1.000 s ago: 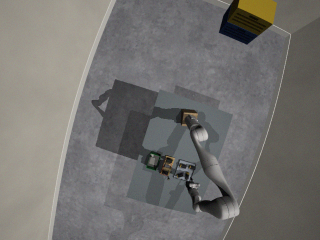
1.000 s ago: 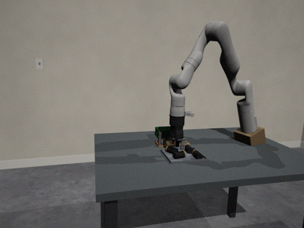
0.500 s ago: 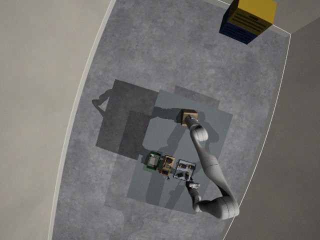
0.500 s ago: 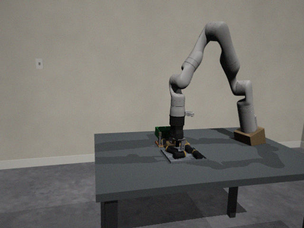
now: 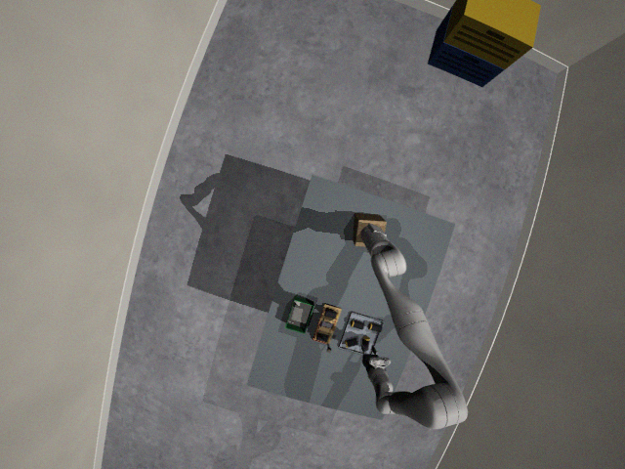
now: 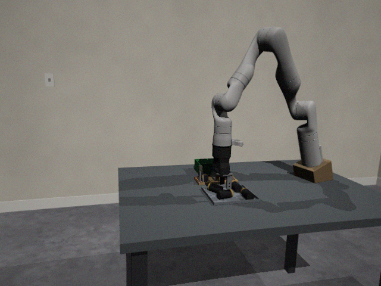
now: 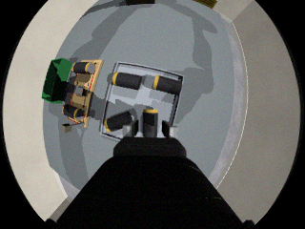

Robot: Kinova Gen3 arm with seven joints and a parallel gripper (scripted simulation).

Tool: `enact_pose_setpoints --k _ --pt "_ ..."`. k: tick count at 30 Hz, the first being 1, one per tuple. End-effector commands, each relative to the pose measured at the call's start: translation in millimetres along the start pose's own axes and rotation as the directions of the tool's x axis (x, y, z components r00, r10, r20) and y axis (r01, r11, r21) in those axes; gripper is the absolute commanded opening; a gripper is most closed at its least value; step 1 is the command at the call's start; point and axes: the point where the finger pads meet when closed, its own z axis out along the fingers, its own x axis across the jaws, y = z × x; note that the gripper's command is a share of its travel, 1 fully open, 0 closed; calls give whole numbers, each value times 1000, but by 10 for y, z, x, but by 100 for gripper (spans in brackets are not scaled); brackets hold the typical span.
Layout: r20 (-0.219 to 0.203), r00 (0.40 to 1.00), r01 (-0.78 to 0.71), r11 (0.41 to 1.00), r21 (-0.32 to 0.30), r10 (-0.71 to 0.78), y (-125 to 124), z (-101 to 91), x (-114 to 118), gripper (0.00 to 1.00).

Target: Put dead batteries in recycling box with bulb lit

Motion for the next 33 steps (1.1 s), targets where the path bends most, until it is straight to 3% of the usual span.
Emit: enact_pose_setpoints --k 1,28,33 --pt "-1 1000 0 1000 -2 0 7 -8 1 90" --pt "-1 1000 0 1000 -2 0 7 -7 1 90" --pt "-1 1000 0 1000 -2 0 7 118 1 90"
